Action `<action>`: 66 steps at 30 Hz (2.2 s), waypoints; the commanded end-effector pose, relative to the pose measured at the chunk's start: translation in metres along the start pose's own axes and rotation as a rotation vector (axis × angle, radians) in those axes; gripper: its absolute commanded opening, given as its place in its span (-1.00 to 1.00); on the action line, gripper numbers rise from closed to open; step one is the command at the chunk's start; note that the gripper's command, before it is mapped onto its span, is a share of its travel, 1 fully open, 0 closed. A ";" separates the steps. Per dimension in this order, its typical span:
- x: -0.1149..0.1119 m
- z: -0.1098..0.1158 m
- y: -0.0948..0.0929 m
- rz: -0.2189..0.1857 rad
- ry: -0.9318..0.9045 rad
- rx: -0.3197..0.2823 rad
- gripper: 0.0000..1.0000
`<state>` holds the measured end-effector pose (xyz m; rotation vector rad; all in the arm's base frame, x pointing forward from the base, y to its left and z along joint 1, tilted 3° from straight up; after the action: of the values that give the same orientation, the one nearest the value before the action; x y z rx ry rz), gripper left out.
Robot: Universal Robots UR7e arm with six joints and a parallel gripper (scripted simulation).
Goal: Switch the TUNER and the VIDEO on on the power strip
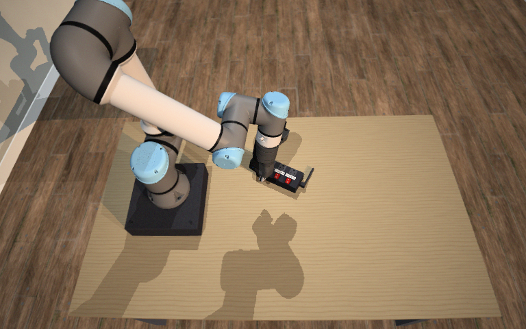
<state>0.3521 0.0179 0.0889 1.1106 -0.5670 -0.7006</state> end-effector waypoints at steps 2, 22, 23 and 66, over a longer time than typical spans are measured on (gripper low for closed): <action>0.001 -0.001 0.002 0.002 -0.001 0.003 -1.00; 0.001 -0.001 0.002 0.002 -0.001 0.003 -1.00; 0.001 -0.001 0.002 0.002 -0.001 0.003 -1.00; 0.001 -0.001 0.002 0.002 -0.001 0.003 1.00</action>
<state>0.3521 0.0179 0.0889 1.1106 -0.5670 -0.7006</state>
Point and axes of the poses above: the point where the finger pads meet when closed, its own y axis back along the fingers, its own x axis across the jaws, z = x × y, the point moved 4 cm from there along y, back along the fingers, and after that the axes turned 8 degrees about -y, right-handed, at the moved point
